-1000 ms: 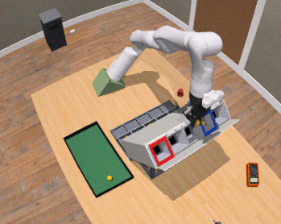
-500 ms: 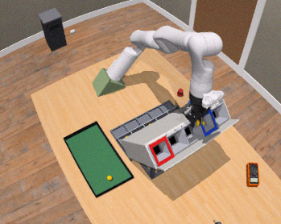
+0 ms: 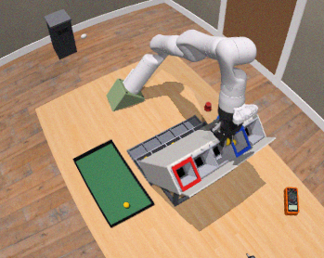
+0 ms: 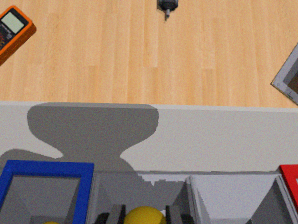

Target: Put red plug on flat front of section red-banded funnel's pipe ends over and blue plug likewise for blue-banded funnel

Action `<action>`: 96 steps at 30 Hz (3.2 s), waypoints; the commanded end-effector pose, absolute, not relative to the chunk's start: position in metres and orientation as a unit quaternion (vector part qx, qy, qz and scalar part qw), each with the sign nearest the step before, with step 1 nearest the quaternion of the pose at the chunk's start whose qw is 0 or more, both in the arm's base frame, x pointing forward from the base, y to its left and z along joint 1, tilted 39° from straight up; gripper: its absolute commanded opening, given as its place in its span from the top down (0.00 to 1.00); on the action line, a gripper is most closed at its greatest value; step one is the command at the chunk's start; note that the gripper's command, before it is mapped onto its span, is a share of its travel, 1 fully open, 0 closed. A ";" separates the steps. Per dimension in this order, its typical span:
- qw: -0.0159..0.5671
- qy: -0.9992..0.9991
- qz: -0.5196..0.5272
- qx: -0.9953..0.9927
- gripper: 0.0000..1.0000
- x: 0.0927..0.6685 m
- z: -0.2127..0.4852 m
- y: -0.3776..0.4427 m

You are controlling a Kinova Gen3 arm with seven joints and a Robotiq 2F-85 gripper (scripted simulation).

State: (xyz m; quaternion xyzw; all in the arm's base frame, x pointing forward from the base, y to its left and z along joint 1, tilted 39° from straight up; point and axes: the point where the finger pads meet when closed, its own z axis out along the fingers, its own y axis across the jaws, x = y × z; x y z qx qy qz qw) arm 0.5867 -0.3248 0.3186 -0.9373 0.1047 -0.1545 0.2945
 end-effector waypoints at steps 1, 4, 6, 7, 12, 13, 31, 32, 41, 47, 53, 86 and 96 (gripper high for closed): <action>0.323 0.076 -0.079 -0.940 1.00 0.587 0.320 -0.326; 0.323 0.076 -0.079 -0.940 1.00 0.587 0.320 -0.326; 0.323 0.076 -0.079 -0.940 1.00 0.587 0.320 -0.326; 0.323 0.076 -0.079 -0.940 1.00 0.587 0.320 -0.326; 0.323 0.076 -0.079 -0.940 1.00 0.587 0.320 -0.326; 0.323 0.076 -0.079 -0.940 1.00 0.587 0.320 -0.326; 0.324 0.077 -0.079 -0.940 1.00 0.587 0.320 -0.326; 0.324 0.076 -0.079 -0.940 1.00 0.593 0.297 -0.308; 0.324 0.076 -0.079 -0.940 1.00 0.593 0.297 -0.308; 0.324 0.076 -0.079 -0.940 1.00 0.593 0.297 -0.308; 0.304 0.095 -0.130 -0.939 0.00 0.592 0.296 -0.307; 0.304 0.095 -0.130 -0.939 0.00 0.592 0.296 -0.307; 0.304 0.095 -0.130 -0.939 0.00 0.592 0.296 -0.307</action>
